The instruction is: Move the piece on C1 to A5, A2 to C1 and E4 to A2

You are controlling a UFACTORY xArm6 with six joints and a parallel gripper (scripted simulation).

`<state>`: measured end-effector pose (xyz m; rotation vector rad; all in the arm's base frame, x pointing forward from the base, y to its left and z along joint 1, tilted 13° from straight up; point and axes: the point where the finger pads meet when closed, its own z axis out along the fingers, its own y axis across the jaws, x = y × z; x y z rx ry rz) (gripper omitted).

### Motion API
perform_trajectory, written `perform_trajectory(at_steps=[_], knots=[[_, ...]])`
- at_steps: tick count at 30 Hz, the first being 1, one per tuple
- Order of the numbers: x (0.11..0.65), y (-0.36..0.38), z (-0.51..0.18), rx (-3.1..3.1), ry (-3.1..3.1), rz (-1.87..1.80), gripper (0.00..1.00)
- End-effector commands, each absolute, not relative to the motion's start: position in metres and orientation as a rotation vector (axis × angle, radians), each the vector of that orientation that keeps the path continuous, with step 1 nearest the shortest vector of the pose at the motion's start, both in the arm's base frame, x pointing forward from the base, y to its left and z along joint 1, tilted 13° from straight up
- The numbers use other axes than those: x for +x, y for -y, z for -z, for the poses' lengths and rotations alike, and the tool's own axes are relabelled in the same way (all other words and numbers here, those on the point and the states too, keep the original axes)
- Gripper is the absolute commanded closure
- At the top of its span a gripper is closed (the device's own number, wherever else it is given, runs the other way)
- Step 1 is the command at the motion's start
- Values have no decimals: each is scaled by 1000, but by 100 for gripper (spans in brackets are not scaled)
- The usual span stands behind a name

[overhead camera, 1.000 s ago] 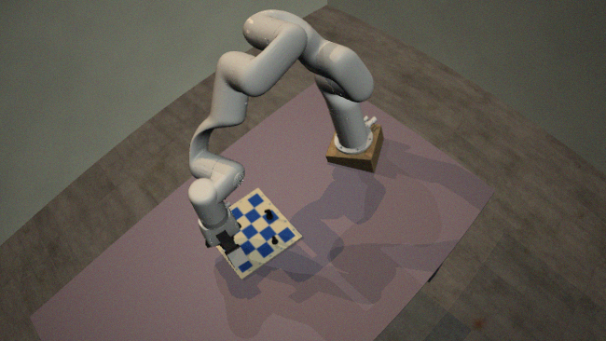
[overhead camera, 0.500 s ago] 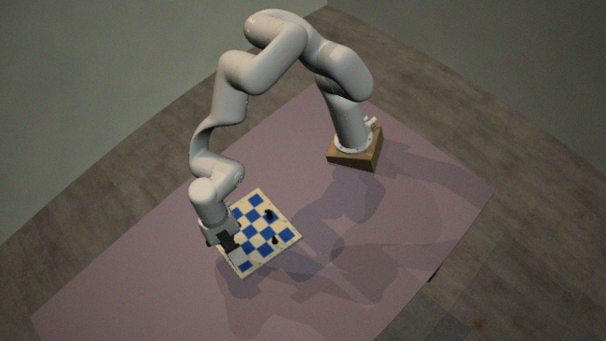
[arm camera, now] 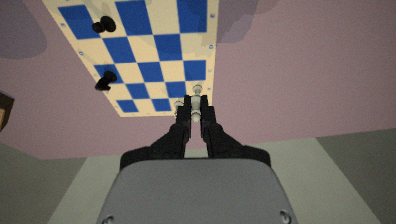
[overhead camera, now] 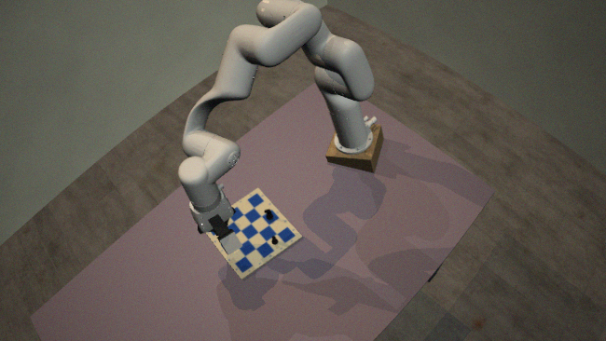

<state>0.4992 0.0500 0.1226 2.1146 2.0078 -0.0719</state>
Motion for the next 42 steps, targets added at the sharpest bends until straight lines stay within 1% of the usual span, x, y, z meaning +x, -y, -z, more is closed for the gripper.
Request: perform_trajectory(at_steps=[1,14,16,18,19,20,21,22,23,24,25,26,27,28,32,42], knots=[[499,-53,-138,2112,-2005,65,100],[496,-51,-140,2111,-2007,65,100],[478,-39,-144,2106,-2013,66,100],[445,-20,-147,2095,-2024,68,100],[445,-20,-147,2095,-2024,68,100],[425,-9,-148,2089,-2031,69,100],[425,-9,-148,2089,-2031,69,100],[404,0,-146,2083,-2037,70,100],[404,0,-146,2083,-2037,70,100],[385,8,-144,2077,-2043,71,100],[385,8,-144,2077,-2043,71,100],[368,15,-141,2072,-2048,72,100],[368,15,-141,2072,-2048,72,100],[357,19,-138,2069,-2052,73,100],[346,23,-135,2065,-2055,73,100],[346,23,-135,2065,-2055,73,100]])
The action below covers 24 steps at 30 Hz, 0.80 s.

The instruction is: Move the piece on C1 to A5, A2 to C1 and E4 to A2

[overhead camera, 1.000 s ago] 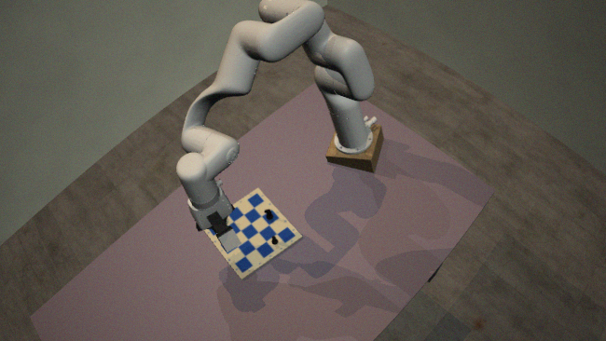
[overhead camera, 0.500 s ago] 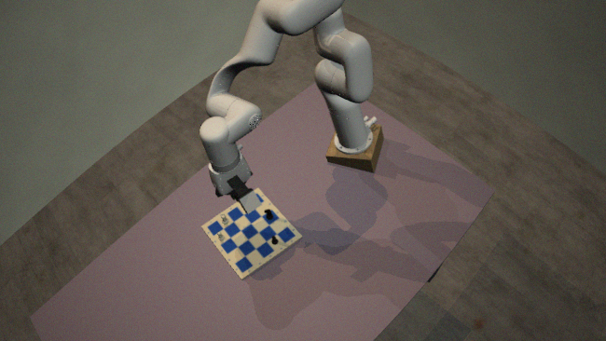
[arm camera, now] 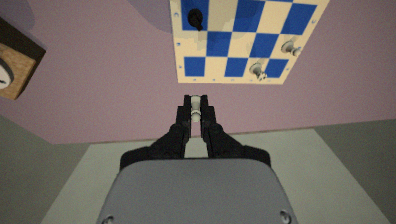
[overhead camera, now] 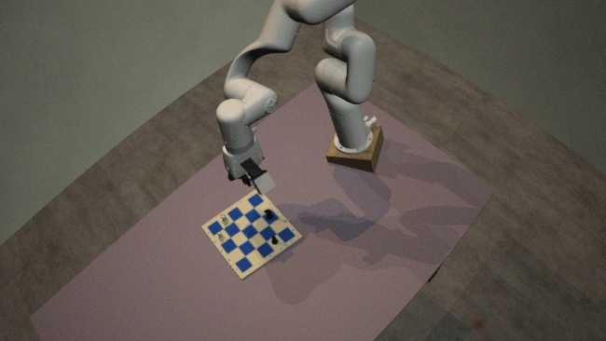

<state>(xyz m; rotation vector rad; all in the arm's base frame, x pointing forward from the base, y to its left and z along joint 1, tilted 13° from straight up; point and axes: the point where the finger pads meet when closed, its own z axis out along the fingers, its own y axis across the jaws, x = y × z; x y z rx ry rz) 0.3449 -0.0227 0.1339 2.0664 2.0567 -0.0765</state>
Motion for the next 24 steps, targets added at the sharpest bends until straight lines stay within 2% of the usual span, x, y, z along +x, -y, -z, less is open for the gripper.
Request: perform_trajectory(at_steps=[1,10,24], knots=[[346,23,-135,2065,-2055,73,100],[346,24,-128,2065,-2055,73,100],[353,34,-78,2065,-2055,73,100]])
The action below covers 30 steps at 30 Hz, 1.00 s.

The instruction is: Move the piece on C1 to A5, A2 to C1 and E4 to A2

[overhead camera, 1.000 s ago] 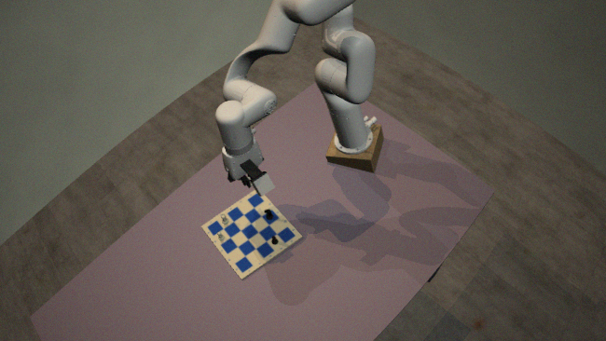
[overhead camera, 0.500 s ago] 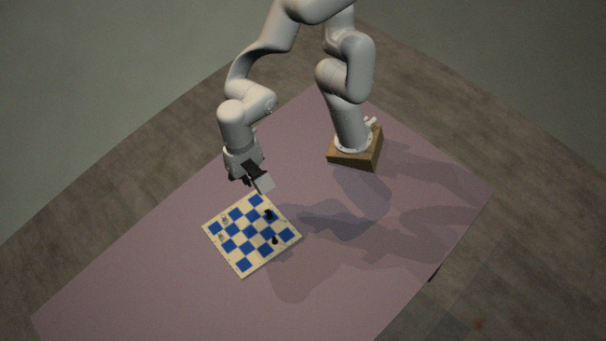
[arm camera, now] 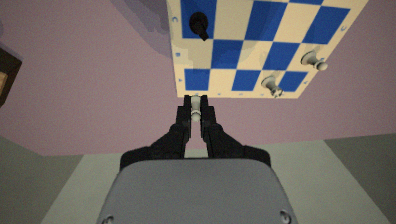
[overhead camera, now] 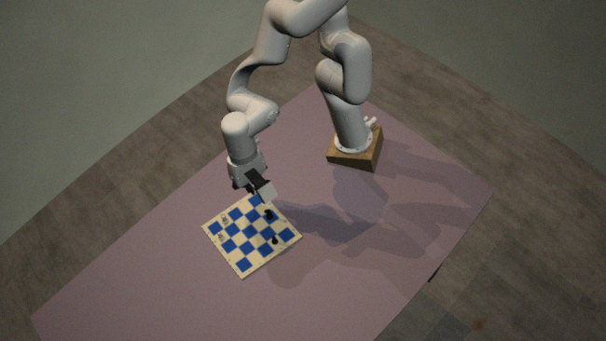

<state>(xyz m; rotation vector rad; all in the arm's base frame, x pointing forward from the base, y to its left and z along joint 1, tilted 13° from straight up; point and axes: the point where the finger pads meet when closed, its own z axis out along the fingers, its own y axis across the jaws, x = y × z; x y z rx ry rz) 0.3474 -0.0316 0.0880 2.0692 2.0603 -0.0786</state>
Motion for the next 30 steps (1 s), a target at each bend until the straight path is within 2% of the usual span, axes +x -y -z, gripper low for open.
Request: perform_trajectory(at_steps=[1,11,30], knots=[[353,35,-73,2065,-2055,73,100],[357,41,-44,2065,-2055,73,100],[357,42,-42,2065,-2055,73,100]])
